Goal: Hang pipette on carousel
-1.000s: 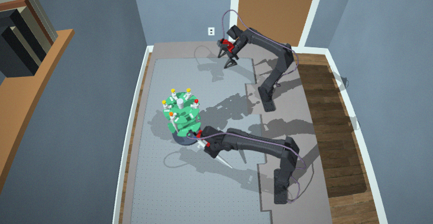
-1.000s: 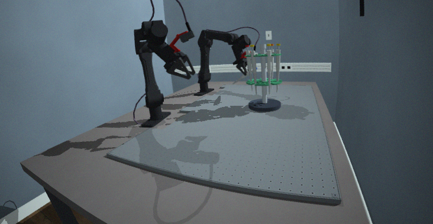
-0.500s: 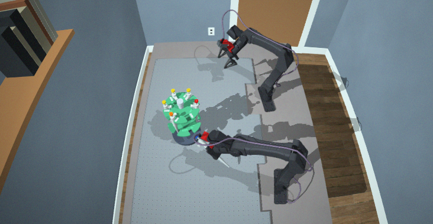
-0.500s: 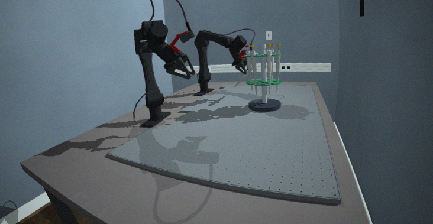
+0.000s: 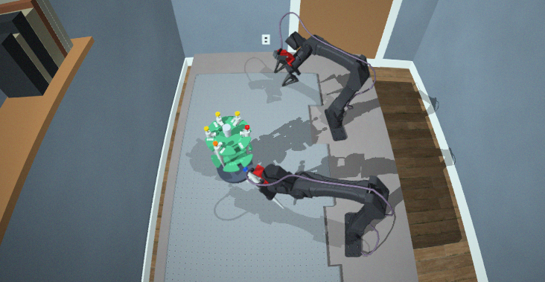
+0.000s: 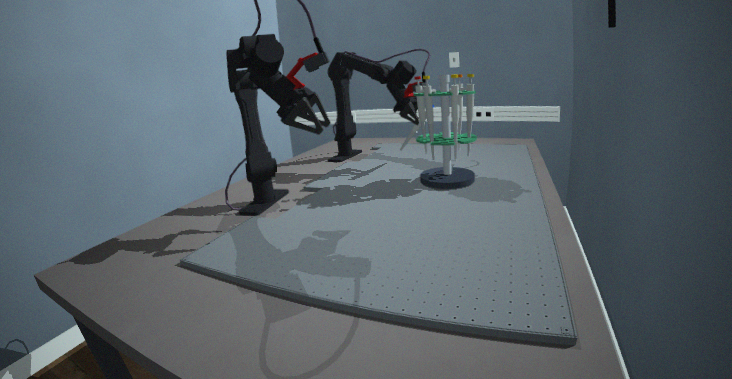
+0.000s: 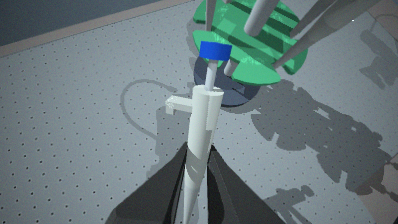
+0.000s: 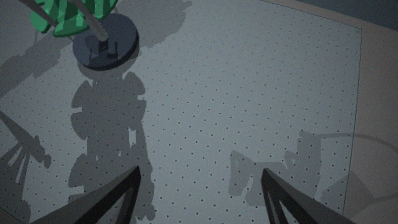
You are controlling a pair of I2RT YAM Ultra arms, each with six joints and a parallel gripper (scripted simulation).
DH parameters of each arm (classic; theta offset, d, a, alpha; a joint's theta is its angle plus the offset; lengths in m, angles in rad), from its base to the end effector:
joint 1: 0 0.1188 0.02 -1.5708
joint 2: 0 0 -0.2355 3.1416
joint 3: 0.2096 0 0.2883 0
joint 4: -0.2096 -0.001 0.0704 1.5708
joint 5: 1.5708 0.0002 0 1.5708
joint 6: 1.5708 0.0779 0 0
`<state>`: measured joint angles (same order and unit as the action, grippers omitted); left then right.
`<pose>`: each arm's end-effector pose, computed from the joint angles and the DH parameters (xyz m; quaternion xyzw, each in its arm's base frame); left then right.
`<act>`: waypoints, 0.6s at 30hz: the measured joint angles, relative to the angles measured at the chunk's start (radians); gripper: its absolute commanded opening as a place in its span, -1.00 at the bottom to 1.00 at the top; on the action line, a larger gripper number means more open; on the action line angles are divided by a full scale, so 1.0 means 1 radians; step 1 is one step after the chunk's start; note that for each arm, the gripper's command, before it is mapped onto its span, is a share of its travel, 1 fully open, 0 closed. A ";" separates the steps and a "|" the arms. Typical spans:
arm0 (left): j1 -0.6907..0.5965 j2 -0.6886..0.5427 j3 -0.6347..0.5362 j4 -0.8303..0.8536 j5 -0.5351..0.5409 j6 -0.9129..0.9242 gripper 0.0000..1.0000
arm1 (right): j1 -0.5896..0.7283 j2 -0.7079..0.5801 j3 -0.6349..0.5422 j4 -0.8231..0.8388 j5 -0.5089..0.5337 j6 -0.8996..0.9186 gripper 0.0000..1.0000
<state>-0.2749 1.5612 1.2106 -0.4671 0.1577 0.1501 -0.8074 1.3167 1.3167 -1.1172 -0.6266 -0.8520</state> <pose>0.3856 -0.1204 0.2061 0.2238 0.9001 -0.0960 0.3613 0.2419 -0.1853 0.2866 -0.0899 0.9252 0.0449 0.3660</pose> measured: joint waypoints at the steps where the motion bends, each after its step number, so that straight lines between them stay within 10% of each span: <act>1: 0.001 -0.006 -0.019 0.023 0.003 -0.002 -0.77 | 0.000 0.000 0.000 0.000 0.000 0.000 1.00; 18: 0.012 -0.078 -0.154 0.305 0.036 -0.032 -0.77 | 0.000 0.000 0.000 0.000 0.000 0.000 1.00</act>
<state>-0.2630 1.4834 1.0569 -0.1623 0.1940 0.1177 -0.8074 1.3167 1.3167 -1.1172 -0.6266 -0.8520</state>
